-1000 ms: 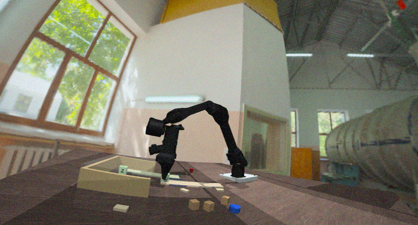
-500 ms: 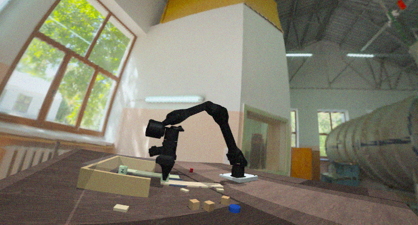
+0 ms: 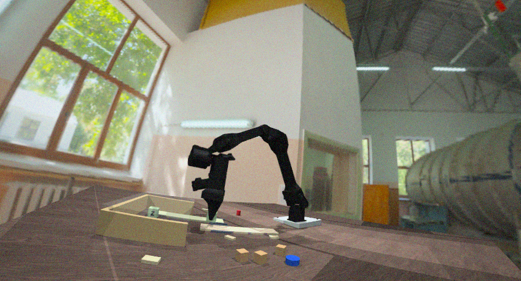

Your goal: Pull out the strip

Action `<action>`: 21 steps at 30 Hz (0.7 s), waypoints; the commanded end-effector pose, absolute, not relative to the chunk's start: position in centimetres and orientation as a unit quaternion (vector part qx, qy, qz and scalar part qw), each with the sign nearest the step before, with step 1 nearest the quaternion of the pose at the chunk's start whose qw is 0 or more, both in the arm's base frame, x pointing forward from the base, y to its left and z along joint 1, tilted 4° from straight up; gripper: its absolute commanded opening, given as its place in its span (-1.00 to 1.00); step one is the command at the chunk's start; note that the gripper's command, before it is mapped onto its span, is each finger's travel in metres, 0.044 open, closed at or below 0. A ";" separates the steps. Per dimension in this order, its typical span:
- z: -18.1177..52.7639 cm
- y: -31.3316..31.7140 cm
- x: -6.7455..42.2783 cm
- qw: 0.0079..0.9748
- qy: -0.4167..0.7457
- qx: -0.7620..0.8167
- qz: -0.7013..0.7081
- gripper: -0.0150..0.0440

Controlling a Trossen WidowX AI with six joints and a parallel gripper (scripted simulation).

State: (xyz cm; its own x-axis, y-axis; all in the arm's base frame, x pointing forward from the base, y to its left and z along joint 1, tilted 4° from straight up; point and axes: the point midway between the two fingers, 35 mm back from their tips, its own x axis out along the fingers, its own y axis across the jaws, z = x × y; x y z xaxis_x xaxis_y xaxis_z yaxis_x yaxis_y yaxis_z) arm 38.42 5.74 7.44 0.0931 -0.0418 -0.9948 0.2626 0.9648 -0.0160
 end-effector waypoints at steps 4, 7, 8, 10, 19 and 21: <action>9.0 5.4 35.4 0.731 0.669 0.082 -0.103 -0.49; 9.5 5.3 34.3 0.731 0.670 0.082 -0.103 -0.49; 9.6 5.3 34.1 0.731 0.670 0.082 -0.103 -0.49; 9.6 5.3 34.0 0.731 0.670 0.082 -0.103 -0.49; 9.5 4.9 31.7 0.730 0.671 0.082 -0.103 -0.49; 9.4 4.8 30.9 0.730 0.671 0.082 -0.103 -0.49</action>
